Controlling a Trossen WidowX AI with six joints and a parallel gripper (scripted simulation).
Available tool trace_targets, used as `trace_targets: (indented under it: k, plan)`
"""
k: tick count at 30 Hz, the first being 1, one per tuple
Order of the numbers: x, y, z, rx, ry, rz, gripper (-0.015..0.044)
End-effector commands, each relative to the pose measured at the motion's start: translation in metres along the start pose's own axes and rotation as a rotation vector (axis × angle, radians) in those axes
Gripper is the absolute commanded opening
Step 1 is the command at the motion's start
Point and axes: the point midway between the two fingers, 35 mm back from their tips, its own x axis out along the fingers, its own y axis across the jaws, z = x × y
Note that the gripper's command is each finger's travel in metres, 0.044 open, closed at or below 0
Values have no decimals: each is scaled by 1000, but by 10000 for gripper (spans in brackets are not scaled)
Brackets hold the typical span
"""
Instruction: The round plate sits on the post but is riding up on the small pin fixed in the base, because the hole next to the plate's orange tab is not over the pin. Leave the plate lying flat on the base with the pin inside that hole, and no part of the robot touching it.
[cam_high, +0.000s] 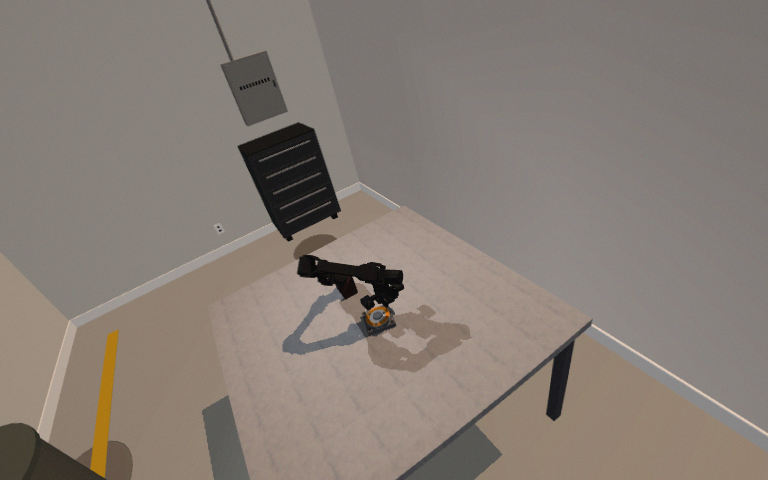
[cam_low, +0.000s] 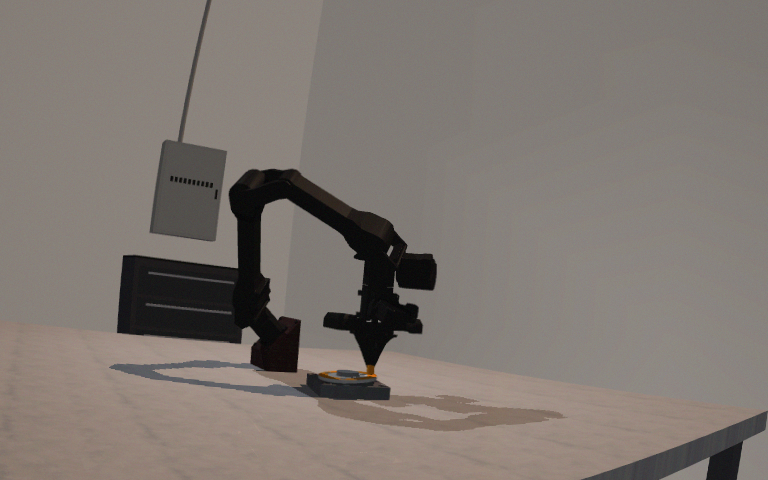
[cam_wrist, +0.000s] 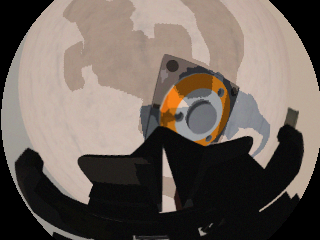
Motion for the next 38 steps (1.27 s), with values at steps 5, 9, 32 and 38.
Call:
trace_targets:
  k: [5,9,32,38]
  plan:
    - [0,0,8,-1,-6,-2,0]
    - [-7,0,8,-1,-7,-1,0]
    - [-39,-2,6,-6,-10,-3,0]
    - [-39,-2,6,-6,-10,-3,0]
